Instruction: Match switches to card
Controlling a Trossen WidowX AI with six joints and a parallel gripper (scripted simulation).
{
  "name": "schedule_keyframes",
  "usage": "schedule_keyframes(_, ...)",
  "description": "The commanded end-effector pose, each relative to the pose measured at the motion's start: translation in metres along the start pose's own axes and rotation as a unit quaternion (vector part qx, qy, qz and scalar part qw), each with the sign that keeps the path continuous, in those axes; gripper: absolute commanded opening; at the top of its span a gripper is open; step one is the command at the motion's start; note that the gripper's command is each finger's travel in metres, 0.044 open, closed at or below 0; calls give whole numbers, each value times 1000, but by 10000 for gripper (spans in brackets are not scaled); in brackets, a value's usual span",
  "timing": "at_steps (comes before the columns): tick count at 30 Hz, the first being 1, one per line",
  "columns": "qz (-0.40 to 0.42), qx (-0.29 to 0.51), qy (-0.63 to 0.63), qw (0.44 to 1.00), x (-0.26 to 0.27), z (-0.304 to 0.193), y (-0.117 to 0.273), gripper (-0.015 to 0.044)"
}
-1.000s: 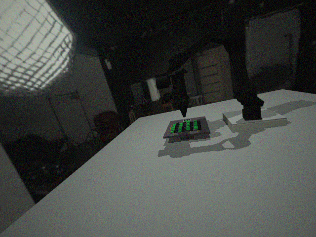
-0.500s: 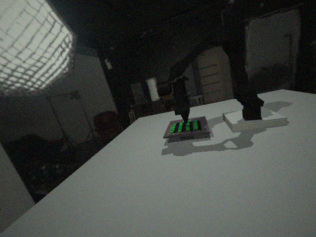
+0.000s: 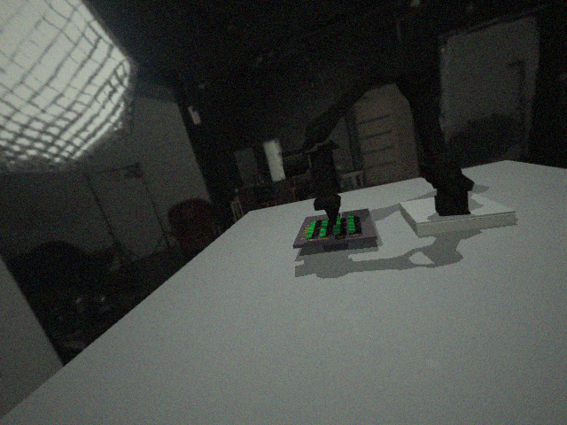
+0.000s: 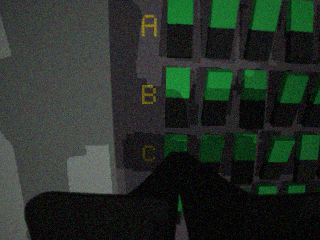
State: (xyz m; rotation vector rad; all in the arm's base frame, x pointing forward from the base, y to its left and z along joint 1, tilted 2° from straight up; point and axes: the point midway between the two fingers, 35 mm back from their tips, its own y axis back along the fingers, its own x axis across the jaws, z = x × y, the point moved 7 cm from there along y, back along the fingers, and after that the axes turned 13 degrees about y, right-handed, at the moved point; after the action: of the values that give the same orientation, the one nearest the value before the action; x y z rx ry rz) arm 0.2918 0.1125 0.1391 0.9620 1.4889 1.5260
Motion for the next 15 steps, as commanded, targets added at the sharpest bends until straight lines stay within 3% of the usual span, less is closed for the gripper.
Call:
schedule_keyframes(1,2,8,-3,1000,0,-2,-9,0)
schedule_keyframes(15,2,8,-3,1000,0,-2,-18,0)
